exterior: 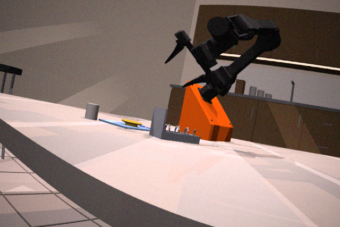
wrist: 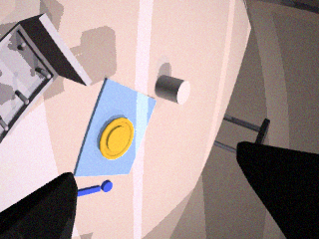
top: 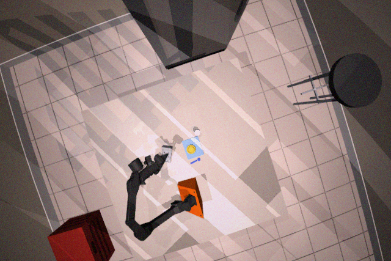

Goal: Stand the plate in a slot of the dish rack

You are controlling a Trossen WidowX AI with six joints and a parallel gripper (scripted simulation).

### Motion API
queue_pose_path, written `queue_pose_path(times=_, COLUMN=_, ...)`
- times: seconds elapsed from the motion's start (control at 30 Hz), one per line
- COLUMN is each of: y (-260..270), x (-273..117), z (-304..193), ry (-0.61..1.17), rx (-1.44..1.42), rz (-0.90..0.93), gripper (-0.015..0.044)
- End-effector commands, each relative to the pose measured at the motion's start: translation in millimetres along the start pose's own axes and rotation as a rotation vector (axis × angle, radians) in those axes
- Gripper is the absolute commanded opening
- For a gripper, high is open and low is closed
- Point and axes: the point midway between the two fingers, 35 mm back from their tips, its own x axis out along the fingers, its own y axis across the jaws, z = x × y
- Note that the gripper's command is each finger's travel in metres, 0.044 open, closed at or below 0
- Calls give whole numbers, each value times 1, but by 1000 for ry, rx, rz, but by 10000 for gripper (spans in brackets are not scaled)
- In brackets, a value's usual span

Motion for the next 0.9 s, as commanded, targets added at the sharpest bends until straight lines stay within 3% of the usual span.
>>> queue_pose_path(times=0.0, y=-12, x=16, z=-9, ry=45, rx=36, rz=87, gripper=400)
queue_pose_path(times=0.4, y=-46, x=62, z=-45, ry=110, rx=206, rz=379, gripper=400)
queue_pose_path(times=0.87, y=-82, x=102, z=-90, ry=33, rx=461, rz=685, gripper=400)
